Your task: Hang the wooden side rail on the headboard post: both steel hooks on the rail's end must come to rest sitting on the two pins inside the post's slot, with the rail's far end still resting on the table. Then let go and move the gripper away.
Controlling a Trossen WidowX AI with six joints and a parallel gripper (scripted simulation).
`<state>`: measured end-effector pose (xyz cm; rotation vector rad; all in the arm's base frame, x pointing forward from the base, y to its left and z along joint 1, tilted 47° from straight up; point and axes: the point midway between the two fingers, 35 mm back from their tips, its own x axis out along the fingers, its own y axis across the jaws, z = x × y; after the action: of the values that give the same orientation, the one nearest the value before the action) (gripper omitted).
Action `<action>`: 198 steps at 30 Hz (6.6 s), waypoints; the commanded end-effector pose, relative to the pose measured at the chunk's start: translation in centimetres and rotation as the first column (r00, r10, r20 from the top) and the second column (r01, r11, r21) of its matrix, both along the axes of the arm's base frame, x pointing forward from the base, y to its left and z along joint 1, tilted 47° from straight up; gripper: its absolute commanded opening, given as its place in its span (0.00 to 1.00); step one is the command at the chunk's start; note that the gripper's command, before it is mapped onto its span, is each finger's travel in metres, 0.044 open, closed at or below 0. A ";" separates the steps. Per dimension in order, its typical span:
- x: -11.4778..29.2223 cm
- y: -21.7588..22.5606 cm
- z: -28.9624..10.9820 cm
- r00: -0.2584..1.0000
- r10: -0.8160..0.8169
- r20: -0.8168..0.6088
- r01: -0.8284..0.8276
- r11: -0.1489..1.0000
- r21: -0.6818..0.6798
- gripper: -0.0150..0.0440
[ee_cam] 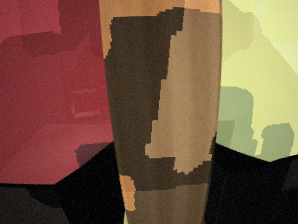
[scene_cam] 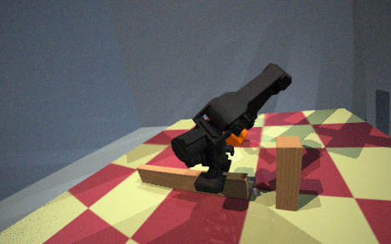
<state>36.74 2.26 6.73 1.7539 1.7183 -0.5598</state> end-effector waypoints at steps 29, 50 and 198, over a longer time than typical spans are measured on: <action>0.2 -0.7 0.6 1.000 -0.001 0.017 0.001 1.000 -0.003 0.25; 0.2 -1.0 0.9 1.000 -0.001 0.017 0.001 1.000 -0.003 0.25; 0.7 -1.3 2.2 1.000 -0.001 0.017 0.001 1.000 -0.003 0.25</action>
<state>37.15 1.16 8.69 1.7493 1.7193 -0.5536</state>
